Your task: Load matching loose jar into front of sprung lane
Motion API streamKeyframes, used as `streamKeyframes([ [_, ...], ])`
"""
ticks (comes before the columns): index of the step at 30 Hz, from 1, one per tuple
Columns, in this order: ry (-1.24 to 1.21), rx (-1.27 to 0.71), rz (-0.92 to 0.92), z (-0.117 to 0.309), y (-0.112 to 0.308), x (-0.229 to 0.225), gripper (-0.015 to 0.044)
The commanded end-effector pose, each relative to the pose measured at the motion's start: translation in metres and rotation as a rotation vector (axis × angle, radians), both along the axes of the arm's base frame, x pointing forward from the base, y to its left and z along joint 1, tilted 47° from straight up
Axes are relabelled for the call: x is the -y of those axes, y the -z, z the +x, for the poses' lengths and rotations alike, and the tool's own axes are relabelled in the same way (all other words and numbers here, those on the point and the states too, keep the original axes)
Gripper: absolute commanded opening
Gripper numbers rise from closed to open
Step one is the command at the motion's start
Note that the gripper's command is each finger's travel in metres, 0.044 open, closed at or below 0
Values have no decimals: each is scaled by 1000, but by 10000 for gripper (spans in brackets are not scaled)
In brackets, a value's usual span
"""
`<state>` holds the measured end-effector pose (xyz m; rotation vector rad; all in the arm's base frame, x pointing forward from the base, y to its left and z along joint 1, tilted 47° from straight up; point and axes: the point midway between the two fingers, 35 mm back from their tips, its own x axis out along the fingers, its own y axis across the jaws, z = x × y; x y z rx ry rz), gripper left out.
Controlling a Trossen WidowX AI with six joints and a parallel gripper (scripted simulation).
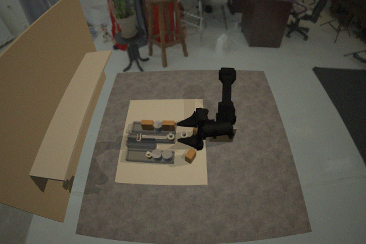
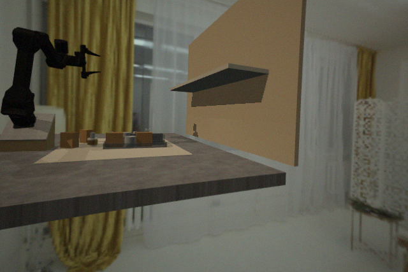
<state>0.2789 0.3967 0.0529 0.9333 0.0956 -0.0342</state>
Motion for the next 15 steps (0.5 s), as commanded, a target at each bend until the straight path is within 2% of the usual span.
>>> streamKeyframes([
  [1, 38, -156, -362, 48, 23, 50, 440],
  [15, 85, -582, -869, 87, 63, 174, 440],
])
